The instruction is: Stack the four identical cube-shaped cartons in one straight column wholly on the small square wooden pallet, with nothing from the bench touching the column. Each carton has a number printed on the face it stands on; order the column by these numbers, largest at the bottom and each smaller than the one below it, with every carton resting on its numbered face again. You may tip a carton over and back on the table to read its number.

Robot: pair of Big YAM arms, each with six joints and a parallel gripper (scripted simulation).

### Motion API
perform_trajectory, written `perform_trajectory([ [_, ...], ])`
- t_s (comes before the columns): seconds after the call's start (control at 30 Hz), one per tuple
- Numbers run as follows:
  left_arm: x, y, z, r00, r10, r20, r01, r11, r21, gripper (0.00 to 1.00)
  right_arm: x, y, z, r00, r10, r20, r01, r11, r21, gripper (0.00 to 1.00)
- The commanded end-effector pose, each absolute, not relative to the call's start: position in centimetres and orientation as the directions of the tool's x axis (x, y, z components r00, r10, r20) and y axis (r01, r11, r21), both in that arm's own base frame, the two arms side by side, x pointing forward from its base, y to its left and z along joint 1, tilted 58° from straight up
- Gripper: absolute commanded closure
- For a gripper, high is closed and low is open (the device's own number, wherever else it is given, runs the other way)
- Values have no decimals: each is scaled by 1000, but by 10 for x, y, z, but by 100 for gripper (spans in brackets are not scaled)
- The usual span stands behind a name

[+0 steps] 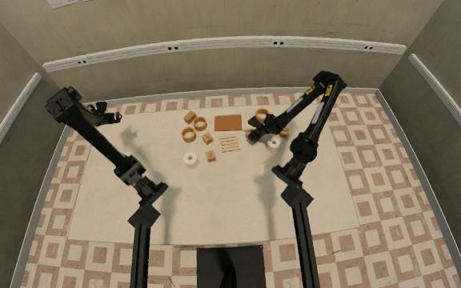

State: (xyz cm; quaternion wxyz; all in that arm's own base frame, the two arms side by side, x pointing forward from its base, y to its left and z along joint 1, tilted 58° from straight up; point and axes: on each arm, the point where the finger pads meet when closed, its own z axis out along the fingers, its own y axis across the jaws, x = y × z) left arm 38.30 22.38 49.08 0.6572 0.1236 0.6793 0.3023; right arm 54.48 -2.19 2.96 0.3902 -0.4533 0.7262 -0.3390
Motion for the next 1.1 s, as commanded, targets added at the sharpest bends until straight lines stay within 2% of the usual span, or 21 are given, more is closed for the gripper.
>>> perform_trajectory([
  [0.0, 385, 226, 503, -94, 584, -806, -238, 773, 588, 0, 550, -31, 24, -291, -924, -247, -392, 351, -850, 21],
  [0.3, 385, 226, 503, -94, 584, -806, -238, 773, 588, 0, 557, -33, 20, -292, -924, -247, -394, 351, -849, 21],
  [0.33, 385, 226, 503, -94, 584, -806, -238, 773, 588, 0, 556, -33, 20, -292, -924, -246, -395, 351, -849, 30],
  [0.4, 385, 226, 503, -94, 584, -806, -238, 773, 588, 0, 555, -33, 21, -292, -924, -247, -394, 351, -849, 30],
  [0.43, 385, 226, 503, -94, 584, -806, -238, 773, 588, 0, 555, -33, 21, -292, -924, -247, -394, 351, -849, 34],
  [0.5, 385, 226, 503, -94, 584, -806, -238, 773, 588, 0, 555, -33, 21, -292, -924, -247, -394, 351, -849, 34],
  [0.53, 385, 226, 503, -94, 584, -806, -238, 773, 588, 0, 555, -33, 21, -292, -924, -247, -394, 351, -849, 38],
  [0.7, 385, 226, 503, -94, 584, -806, -238, 773, 588, 0, 555, -24, 24, -283, -925, -256, -395, 355, -847, 39],
  [0.97, 385, 226, 503, -94, 584, -806, -238, 773, 588, 0, 555, -24, 24, -283, -925, -256, -395, 355, -847, 51],
  [1.07, 385, 226, 503, -94, 584, -806, -238, 773, 588, 0, 555, -24, 24, -283, -925, -256, -395, 355, -847, 85],
])
